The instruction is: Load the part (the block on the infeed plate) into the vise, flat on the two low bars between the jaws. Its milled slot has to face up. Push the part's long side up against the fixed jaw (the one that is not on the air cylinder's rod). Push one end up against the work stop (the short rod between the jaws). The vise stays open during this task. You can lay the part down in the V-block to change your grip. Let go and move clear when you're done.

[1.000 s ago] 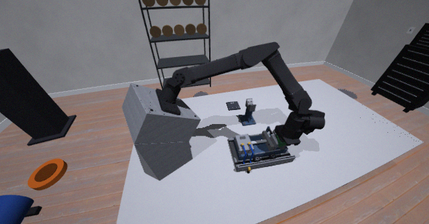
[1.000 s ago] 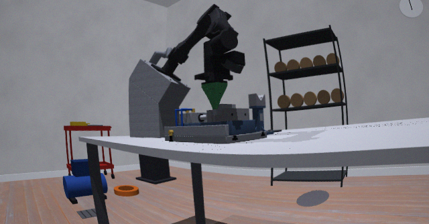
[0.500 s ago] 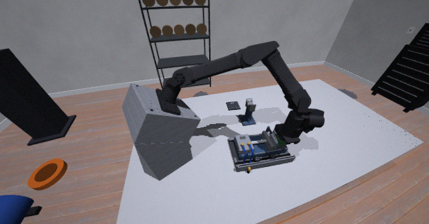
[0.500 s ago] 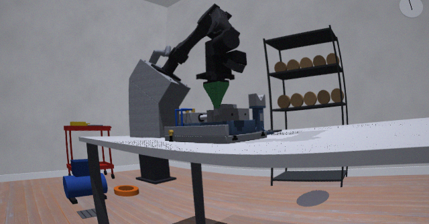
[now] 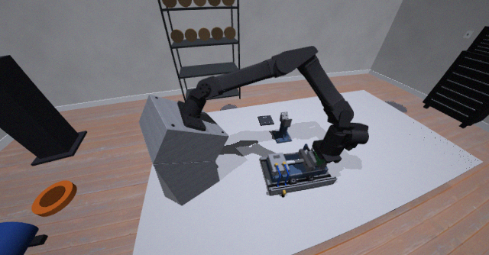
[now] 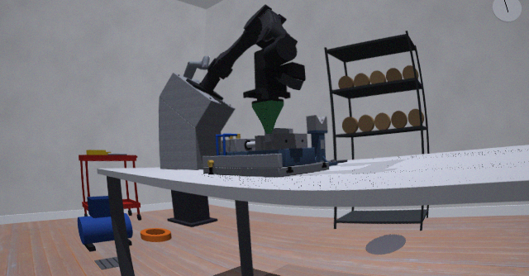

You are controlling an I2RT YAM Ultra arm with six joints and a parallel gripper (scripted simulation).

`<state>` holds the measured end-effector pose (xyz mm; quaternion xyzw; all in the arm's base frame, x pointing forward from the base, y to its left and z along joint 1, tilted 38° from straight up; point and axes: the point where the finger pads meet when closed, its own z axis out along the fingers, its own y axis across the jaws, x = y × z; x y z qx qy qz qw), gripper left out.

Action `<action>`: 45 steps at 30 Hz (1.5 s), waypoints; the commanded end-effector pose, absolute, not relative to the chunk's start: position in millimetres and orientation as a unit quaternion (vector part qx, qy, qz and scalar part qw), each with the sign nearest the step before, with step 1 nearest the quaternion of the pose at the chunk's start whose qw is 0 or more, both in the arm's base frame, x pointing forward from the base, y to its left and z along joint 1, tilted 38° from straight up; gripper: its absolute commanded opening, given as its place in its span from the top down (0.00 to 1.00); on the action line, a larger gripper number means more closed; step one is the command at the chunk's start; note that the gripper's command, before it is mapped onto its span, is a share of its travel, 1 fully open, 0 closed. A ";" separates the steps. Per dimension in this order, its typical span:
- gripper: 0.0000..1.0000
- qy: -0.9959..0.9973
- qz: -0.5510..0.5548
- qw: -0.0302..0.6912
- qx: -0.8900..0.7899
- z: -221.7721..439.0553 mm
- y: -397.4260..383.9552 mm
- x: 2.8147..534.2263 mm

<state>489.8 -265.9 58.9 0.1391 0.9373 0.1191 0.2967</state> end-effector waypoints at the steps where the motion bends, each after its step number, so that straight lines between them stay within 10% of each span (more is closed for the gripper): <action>1: 1.00 0.933 0.114 0.311 0.141 75.0 -266.8 488.0; 45: 1.00 0.933 0.115 0.310 0.140 77.5 -257.0 490.1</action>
